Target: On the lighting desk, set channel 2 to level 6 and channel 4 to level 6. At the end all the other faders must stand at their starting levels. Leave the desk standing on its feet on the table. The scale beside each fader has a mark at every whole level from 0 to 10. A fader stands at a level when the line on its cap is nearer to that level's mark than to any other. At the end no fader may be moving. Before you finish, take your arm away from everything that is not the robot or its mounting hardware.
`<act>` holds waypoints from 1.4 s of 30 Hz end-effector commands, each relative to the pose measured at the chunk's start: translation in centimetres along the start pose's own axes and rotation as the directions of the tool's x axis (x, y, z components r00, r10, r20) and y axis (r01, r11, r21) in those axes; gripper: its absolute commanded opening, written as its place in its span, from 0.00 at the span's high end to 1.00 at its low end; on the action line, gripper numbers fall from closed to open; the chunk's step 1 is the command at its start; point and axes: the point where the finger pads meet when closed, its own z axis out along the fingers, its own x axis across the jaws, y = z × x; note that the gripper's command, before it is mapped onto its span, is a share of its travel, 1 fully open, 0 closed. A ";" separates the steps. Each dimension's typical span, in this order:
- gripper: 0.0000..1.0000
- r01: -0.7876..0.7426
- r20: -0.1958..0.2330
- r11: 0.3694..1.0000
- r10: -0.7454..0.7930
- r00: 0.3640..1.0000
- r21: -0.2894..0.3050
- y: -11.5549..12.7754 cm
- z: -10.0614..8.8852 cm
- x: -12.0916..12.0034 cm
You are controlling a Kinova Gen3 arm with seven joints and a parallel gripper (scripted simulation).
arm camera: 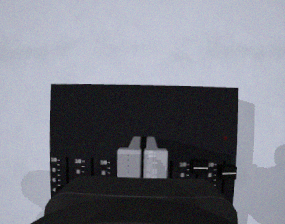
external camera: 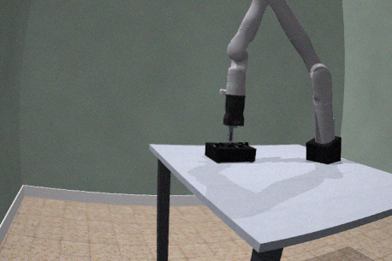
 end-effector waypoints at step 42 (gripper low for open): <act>1.00 0.000 -0.001 1.000 0.000 1.000 -0.001 0.2 0.9 0.0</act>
